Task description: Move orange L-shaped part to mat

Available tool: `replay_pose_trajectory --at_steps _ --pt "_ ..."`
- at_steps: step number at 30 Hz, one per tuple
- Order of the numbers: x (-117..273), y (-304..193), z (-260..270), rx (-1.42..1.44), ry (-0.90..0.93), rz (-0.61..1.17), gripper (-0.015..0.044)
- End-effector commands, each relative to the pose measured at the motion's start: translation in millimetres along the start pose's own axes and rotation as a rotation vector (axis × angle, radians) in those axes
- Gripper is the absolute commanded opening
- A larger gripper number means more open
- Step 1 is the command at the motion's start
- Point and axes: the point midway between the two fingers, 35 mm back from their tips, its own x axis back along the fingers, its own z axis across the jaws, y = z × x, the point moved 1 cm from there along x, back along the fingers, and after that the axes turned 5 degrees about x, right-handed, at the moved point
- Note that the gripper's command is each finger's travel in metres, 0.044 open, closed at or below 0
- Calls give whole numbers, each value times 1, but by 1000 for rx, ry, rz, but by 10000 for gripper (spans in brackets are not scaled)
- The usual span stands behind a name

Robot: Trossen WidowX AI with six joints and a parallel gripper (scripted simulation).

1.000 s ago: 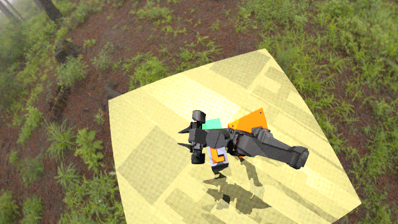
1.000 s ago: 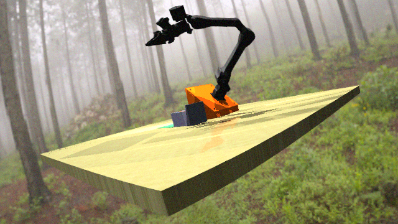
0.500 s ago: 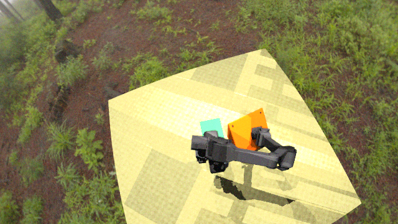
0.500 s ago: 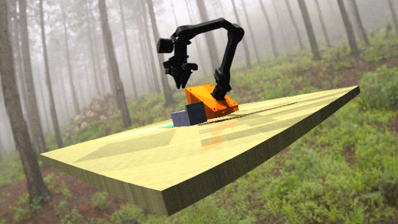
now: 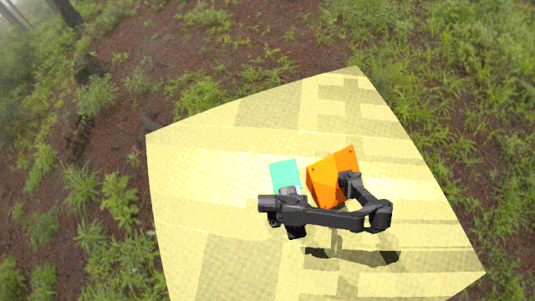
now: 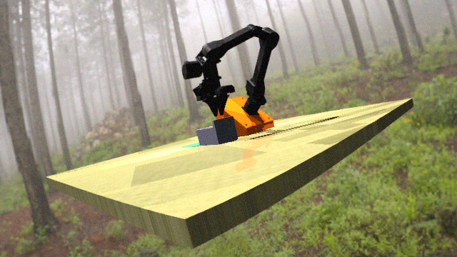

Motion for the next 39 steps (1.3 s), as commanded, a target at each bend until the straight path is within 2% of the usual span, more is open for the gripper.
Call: replay_pose_trajectory --at_steps 1,39 --pt "-30 -7 2 -7 12 18 180" --pt "-66 -8 3 -7 14 18 180"
